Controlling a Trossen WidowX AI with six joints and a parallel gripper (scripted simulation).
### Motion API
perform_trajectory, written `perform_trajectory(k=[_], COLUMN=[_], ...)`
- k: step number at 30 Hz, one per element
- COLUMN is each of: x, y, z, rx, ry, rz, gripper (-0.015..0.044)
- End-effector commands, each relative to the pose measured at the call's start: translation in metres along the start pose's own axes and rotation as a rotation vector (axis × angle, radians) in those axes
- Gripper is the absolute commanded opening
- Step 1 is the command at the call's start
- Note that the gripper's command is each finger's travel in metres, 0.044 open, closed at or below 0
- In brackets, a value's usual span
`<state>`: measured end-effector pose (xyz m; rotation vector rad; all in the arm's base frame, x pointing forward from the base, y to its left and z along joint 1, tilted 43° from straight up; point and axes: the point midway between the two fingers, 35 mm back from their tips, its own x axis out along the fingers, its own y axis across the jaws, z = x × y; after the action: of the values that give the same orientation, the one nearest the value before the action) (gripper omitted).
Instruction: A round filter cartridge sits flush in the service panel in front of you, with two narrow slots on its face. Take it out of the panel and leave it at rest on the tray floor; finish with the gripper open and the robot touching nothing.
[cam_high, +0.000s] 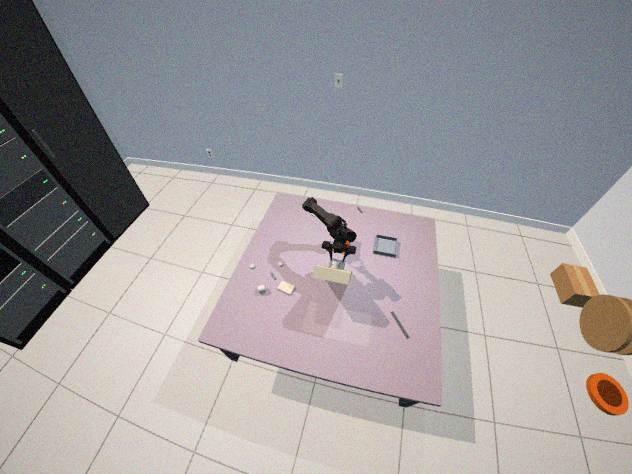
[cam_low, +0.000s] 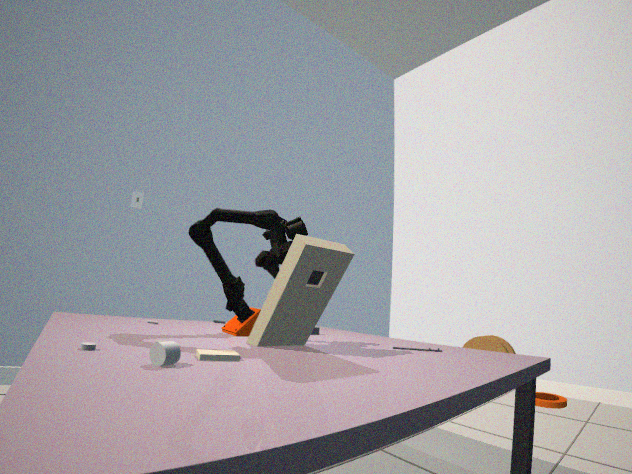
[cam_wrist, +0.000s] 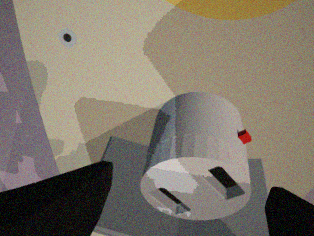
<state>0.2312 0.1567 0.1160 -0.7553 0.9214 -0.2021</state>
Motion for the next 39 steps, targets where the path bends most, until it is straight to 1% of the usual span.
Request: perform_trajectory(k=[1,11,13,23,30,36,39], x=[0.007,0.021,0.017,0.017,0.013,0.006,-0.005], y=[-0.001,-0.003,-0.001,-0.001,-0.001,-0.001,0.0], z=[-0.001,-0.001,0.0,0.0,0.008,0.022,0.024], rx=[-0.002,-0.001,0.001,0.001,0.0,-0.001,-0.002], ry=[0.0,-0.001,-0.001,-0.001,-0.001,-0.002,0.0], rz=[-0.004,-0.007,-0.003,-0.003,-0.003,-0.003,0.0], gripper=[0.0305,0.0305,0.0252,0.0186,0.0002,0.0,0.0])
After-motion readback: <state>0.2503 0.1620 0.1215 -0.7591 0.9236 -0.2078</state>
